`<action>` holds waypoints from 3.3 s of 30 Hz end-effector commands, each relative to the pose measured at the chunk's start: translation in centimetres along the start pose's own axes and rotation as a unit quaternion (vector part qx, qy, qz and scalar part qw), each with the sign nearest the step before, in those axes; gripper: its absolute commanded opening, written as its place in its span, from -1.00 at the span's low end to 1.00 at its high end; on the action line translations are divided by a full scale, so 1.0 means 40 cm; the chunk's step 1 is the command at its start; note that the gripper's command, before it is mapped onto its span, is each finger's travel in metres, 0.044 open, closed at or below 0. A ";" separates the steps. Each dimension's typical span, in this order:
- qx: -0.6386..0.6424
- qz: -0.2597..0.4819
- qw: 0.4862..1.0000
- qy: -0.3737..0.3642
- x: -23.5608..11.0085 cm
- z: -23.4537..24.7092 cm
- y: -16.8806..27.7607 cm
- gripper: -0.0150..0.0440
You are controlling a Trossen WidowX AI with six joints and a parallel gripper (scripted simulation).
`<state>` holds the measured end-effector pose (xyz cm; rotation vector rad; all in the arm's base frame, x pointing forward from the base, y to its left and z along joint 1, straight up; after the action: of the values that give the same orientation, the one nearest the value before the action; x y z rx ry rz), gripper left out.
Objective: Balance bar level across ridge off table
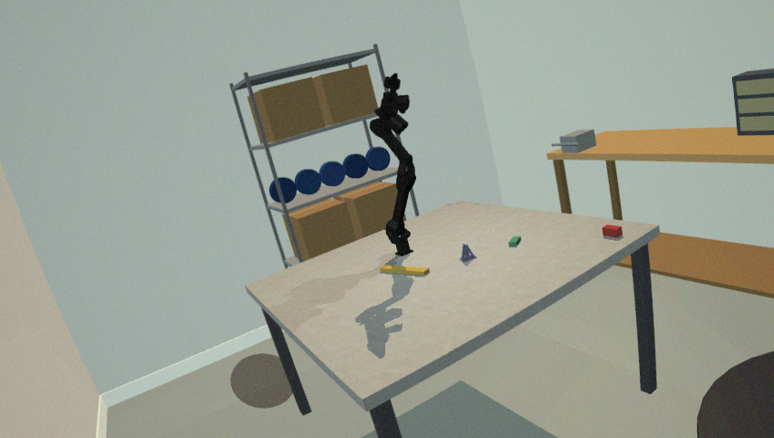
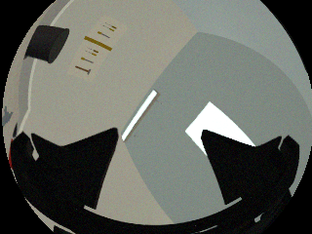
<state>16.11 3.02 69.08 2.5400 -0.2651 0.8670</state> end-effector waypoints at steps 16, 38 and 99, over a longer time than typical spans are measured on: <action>0.077 0.066 0.985 0.138 -0.116 -0.128 0.135 0.58; 0.201 0.109 0.944 0.238 -0.229 -0.159 0.297 0.58; 0.546 0.437 0.698 0.151 -0.367 0.479 0.667 0.58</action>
<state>5.15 -27.28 58.13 3.0846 -1.0502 2.4153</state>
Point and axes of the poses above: the point midway between the two fingers, 35 mm back from their tips, its own x axis out along the fingers, its own z axis across the jaws, y = z × x, the point moved 4 cm from there along -x, back along the fingers, and after that the axes turned 6 degrees about x, right-handed, at the moved point
